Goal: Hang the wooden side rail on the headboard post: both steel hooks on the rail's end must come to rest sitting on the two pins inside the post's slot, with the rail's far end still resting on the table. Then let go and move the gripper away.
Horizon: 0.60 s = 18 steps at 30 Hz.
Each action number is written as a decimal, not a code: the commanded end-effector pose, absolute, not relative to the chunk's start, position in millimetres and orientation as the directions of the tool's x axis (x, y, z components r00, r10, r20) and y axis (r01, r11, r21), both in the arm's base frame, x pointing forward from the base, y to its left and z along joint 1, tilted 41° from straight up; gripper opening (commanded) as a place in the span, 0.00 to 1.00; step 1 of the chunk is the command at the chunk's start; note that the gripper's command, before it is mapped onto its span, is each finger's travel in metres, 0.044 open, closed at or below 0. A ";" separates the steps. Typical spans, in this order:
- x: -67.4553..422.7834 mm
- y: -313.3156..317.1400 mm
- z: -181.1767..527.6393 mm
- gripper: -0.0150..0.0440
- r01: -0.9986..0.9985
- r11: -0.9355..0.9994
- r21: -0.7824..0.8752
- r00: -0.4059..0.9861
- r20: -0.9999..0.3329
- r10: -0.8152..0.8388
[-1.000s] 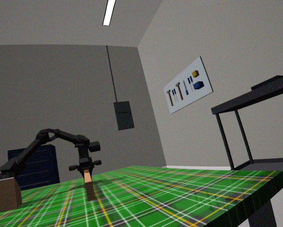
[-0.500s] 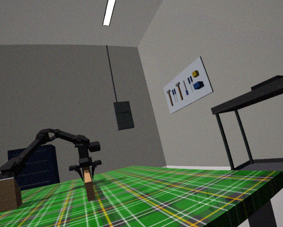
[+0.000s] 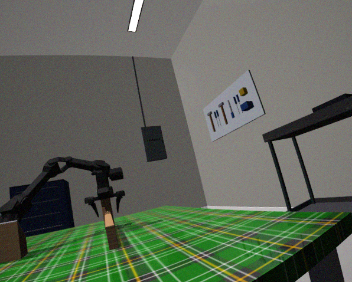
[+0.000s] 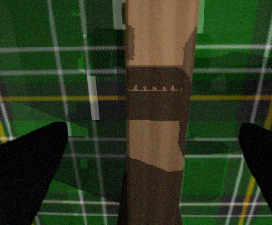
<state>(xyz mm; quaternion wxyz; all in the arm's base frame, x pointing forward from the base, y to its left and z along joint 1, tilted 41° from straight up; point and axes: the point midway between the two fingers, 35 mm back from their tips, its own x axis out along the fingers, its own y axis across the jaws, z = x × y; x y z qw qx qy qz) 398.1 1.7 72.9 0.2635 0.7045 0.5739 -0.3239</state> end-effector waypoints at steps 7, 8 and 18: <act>393.5 -18.2 55.3 1.00 0.980 -0.201 -0.006 0.127 -0.758 0.640; 393.5 -18.2 55.3 1.00 0.980 -0.201 -0.006 0.127 -0.758 0.640; 394.4 -18.7 58.1 1.00 0.977 -0.212 -0.006 0.134 -0.757 0.639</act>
